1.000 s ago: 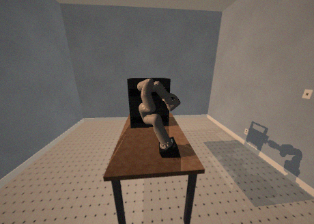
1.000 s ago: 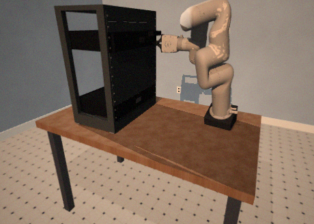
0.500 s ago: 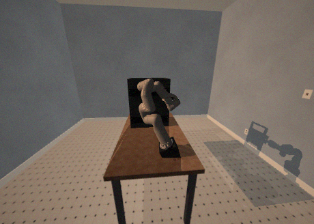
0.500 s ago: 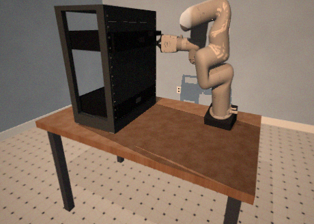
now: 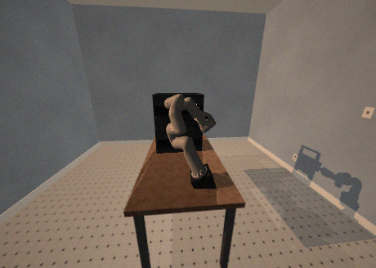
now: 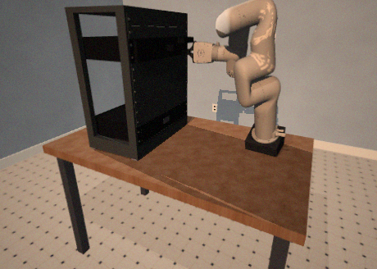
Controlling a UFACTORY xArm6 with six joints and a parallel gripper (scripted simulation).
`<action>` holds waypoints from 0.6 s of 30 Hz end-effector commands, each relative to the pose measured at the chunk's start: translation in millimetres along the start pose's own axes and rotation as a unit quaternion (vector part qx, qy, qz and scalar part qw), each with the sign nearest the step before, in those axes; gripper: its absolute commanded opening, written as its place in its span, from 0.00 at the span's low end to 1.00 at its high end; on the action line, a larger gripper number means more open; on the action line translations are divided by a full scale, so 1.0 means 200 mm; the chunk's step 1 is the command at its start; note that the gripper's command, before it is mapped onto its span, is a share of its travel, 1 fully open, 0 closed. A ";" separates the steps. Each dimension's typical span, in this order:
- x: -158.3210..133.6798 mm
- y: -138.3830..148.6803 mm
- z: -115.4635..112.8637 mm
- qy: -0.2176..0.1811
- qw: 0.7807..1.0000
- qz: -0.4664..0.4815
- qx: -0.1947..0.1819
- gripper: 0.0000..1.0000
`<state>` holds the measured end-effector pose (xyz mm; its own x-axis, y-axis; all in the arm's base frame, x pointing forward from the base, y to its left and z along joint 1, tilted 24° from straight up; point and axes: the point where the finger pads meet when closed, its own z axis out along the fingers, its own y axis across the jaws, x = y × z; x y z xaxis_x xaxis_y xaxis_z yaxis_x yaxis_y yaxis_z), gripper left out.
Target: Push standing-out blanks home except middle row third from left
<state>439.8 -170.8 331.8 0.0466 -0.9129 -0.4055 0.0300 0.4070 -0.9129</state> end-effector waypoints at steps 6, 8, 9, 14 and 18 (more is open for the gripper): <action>0.00 -0.01 0.01 0.000 1.000 -0.003 -0.001 0.00; 0.00 -0.01 0.00 0.000 1.000 -0.003 -0.001 0.00; 0.00 -0.01 -0.01 0.000 1.000 -0.003 -0.001 0.00; 0.00 -0.01 -0.12 0.000 1.000 -0.003 -0.001 0.00; 0.00 -0.01 -0.24 0.000 1.000 -0.003 -0.001 0.00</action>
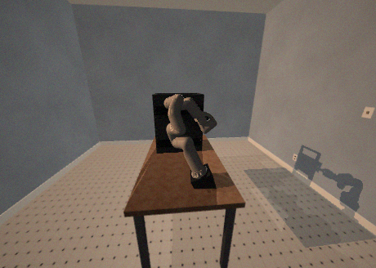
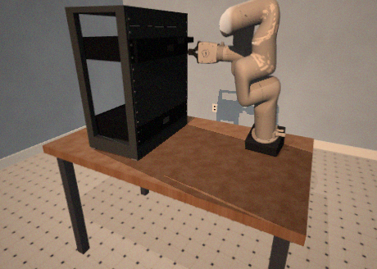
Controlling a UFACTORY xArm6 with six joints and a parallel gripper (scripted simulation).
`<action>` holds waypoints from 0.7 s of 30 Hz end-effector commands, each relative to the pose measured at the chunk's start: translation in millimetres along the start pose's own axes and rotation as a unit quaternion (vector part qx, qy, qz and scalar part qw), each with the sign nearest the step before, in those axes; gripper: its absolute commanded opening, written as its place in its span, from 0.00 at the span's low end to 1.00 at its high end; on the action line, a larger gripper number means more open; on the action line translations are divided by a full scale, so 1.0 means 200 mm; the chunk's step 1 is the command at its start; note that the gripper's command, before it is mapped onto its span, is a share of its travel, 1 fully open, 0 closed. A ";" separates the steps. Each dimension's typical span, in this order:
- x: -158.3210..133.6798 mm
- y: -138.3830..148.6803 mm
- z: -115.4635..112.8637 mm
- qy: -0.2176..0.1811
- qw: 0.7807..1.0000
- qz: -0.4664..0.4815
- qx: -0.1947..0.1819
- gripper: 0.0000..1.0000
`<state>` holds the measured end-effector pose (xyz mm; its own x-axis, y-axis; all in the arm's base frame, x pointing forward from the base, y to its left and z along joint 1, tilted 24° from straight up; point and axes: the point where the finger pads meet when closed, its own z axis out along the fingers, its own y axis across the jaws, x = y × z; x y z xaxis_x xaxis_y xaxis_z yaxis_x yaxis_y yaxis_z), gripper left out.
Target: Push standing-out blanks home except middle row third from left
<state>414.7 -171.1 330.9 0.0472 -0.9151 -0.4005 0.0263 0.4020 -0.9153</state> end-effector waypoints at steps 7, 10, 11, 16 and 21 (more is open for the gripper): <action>0.00 -0.01 -0.25 0.001 1.000 -0.001 0.001 0.00; 0.00 -0.01 -0.30 0.001 1.000 -0.001 0.001 0.00; 0.00 -0.01 -0.32 0.001 1.000 -0.001 0.001 0.00; 0.00 -0.01 -0.34 0.001 1.000 -0.001 0.001 0.00; 0.00 -0.01 -0.34 0.000 1.000 -0.001 0.001 0.00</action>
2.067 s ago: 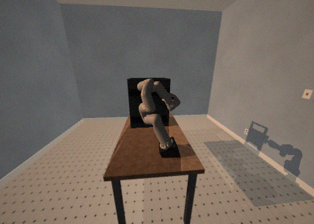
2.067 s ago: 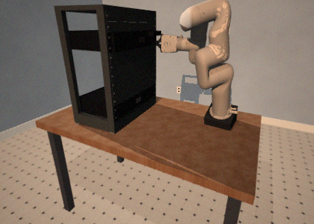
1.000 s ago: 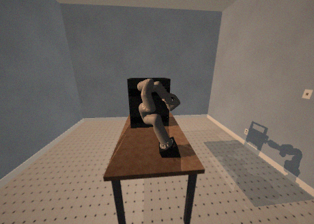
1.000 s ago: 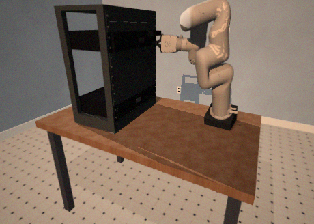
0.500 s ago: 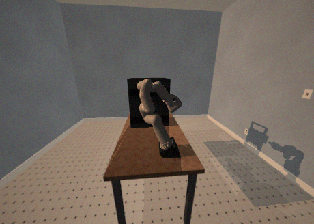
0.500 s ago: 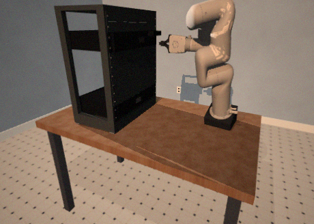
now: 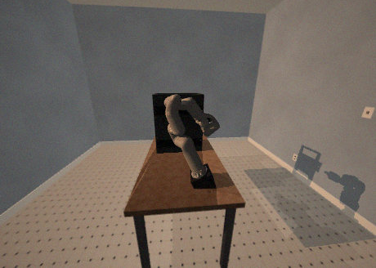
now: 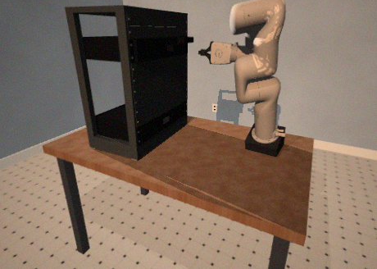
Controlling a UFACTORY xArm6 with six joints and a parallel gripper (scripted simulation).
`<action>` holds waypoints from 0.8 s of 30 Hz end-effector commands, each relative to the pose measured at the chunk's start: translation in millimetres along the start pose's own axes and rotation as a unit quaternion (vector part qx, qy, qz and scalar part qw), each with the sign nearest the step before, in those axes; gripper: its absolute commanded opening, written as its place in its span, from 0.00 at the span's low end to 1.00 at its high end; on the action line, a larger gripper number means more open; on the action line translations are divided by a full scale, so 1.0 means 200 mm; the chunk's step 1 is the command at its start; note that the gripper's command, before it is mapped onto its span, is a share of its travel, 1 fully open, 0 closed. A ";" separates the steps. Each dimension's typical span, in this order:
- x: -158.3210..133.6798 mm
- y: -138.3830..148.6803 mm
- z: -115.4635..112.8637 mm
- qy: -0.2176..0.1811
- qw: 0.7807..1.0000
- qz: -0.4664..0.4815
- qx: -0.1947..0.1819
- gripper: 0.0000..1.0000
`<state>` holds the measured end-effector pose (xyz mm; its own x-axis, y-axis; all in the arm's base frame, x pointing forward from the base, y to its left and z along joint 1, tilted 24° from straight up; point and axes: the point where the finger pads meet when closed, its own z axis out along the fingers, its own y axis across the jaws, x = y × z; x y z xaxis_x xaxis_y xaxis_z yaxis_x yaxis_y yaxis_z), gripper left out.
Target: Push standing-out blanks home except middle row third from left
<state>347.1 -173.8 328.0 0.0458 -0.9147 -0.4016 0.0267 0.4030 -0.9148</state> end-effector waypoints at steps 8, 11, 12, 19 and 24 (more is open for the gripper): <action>0.00 -0.17 -0.02 0.000 1.000 -0.001 0.001 0.00; 0.00 -0.25 -0.02 0.000 1.000 -0.001 0.001 0.00; 0.00 -0.27 -0.02 0.000 1.000 -0.001 0.001 0.00; 0.00 -0.29 -0.03 0.000 1.000 -0.001 0.001 0.00; 0.00 -0.29 0.03 0.000 1.000 -0.001 0.001 0.00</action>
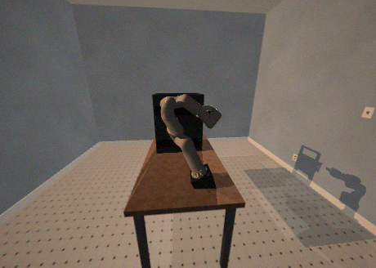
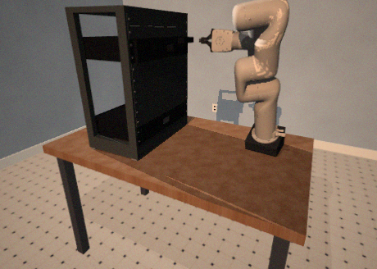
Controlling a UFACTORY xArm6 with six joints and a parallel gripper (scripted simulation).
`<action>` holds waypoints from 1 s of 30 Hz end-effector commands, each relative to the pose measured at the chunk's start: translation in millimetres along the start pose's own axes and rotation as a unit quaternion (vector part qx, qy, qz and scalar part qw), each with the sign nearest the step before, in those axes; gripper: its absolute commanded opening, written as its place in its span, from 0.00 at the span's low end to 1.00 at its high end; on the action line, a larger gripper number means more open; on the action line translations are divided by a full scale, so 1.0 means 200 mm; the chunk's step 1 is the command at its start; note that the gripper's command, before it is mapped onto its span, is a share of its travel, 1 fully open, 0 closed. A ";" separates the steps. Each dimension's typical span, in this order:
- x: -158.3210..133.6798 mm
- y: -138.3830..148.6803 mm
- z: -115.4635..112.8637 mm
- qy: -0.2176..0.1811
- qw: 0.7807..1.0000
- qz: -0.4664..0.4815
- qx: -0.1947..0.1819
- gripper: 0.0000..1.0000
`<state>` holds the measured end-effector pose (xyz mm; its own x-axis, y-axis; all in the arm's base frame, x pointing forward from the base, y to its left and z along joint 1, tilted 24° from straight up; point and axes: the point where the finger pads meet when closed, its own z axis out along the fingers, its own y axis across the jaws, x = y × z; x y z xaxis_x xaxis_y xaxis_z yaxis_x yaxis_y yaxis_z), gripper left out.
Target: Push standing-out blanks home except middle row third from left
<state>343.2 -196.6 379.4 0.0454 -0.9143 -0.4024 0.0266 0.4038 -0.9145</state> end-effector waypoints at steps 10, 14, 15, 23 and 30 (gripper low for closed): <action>0.00 -0.01 0.24 0.000 1.000 -0.002 0.001 0.00; 0.00 -0.01 0.25 0.000 1.000 -0.002 0.001 0.00; 0.00 -0.01 0.25 0.000 1.000 -0.002 0.001 0.00; 0.00 -0.01 0.25 0.000 1.000 -0.002 0.001 0.00; 0.00 -0.01 0.26 0.000 1.000 -0.002 0.001 0.00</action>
<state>394.4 -195.0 381.9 0.0456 -0.9146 -0.4018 0.0261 0.4032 -0.9147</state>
